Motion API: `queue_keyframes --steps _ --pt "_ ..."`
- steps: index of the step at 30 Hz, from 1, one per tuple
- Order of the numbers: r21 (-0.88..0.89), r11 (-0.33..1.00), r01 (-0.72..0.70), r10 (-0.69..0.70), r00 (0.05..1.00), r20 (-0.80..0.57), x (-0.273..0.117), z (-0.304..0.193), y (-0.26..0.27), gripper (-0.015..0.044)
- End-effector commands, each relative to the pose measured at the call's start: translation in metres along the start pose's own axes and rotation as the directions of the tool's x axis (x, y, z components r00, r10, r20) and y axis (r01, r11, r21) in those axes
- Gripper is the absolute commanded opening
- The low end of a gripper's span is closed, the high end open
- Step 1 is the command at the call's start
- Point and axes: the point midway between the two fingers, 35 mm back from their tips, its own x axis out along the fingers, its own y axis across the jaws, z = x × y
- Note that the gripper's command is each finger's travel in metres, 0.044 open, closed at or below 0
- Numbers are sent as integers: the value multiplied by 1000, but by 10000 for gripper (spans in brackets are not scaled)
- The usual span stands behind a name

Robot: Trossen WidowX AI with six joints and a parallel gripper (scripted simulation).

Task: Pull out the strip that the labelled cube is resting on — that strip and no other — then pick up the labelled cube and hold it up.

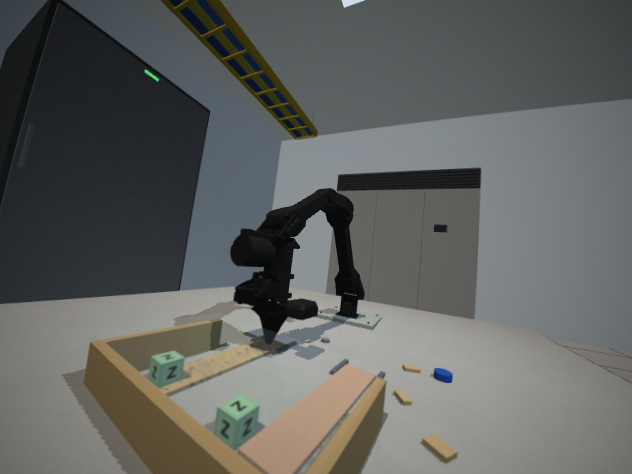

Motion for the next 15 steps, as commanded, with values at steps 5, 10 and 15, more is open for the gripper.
queue_keyframes --steps 5,10,15 --pt "-5 1000 5 -5 1000 2 2 1 -1 0" --pt "-5 1000 5 -5 1000 2 3 0 -1 0" --pt "-5 1000 5 -5 1000 2 3 -7 0 0"
